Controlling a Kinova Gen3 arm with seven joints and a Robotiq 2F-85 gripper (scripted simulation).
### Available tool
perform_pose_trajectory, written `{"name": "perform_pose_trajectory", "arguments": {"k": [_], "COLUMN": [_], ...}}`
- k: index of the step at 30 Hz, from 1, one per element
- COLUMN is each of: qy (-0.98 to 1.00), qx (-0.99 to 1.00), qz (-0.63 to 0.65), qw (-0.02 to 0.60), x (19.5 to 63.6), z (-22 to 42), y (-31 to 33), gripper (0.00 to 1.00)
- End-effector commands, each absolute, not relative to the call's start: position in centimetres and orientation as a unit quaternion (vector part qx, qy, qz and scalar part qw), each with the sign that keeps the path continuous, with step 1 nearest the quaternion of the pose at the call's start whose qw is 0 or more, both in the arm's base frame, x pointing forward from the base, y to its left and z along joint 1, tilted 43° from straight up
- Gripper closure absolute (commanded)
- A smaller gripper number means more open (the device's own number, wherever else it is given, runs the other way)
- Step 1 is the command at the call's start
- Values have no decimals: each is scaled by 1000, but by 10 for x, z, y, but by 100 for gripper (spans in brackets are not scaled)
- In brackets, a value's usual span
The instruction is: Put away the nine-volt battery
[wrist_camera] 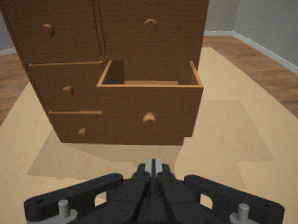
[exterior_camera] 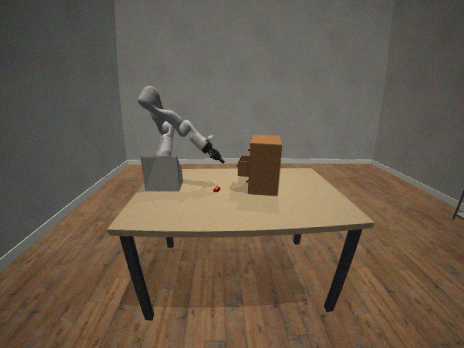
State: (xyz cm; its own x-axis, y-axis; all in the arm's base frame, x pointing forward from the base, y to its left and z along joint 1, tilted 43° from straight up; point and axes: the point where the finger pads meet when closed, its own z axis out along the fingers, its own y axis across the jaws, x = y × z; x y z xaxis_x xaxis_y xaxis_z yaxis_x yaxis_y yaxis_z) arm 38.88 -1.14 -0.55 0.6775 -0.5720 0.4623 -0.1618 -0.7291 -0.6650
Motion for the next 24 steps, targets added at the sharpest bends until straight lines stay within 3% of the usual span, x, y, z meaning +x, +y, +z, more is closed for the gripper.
{"name": "perform_pose_trajectory", "arguments": {"k": [1,24], "qy": [208,208], "qx": [-866,-866], "qz": [-339,-339], "qw": [304,304], "x": [401,419], "z": [-10,-17], "y": [-4,0], "gripper": [100,100]}}
